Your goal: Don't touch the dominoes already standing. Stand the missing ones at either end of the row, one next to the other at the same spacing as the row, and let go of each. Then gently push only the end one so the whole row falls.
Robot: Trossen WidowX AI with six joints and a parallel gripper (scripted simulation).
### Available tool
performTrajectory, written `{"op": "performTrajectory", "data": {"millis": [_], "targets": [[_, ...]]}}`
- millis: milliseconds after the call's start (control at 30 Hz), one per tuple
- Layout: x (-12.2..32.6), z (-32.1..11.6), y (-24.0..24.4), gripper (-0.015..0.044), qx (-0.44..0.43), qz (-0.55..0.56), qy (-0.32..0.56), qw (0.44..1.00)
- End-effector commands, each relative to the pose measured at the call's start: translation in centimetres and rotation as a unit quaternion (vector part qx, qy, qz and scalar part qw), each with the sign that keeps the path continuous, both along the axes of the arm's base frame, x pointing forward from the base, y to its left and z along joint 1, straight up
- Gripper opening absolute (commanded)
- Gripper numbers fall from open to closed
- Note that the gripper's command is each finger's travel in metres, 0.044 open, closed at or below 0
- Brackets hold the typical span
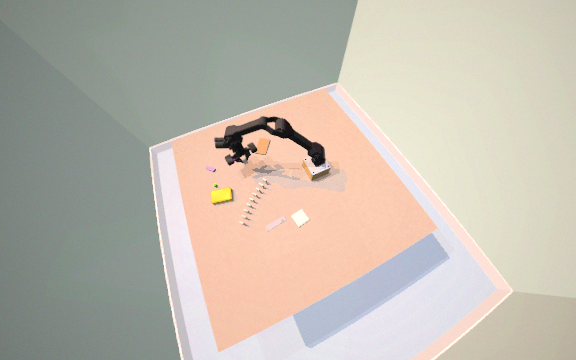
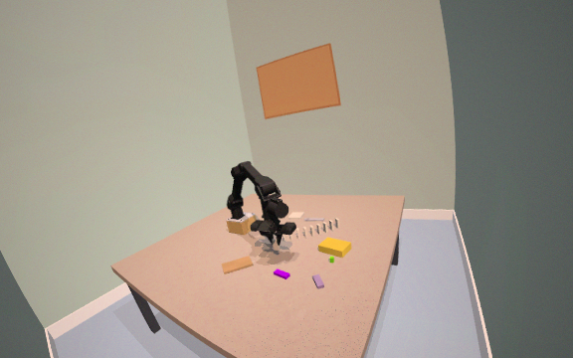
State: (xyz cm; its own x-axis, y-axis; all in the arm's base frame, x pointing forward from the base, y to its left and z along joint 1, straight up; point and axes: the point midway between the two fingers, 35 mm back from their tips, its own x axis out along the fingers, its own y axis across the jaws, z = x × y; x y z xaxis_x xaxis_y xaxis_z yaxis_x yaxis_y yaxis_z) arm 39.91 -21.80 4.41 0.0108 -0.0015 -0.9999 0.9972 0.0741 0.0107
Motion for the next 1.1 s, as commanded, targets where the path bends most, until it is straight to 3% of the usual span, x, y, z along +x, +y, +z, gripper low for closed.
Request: {"op": "performTrajectory", "data": {"millis": [0,100,367,567,700,867,1000,1067], "targets": [[-0.1,6.2,0.1,0.0107,-0.007,0.0,-0.013,1.0],[-0.6,8.3,0.3,0.0107,-0.007,0.0,-0.013,1.0],[-0.6,8.3,0.4,0.0107,-0.007,0.009,-0.013,1.0],[-2.0,8.8,4.6,0.0107,-0.012,0.293,-0.009,0.956],[-3.6,8.8,7.7,0.0107,-0.015,0.493,-0.007,0.87],[-6.2,8.4,11.2,0.0107,-0.017,0.71,-0.004,0.704],[-8.5,7.7,13.7,0.0107,-0.017,0.84,-0.002,0.543],[-9.0,7.6,14.1,0.0107,-0.017,0.858,-0.002,0.513]]}}
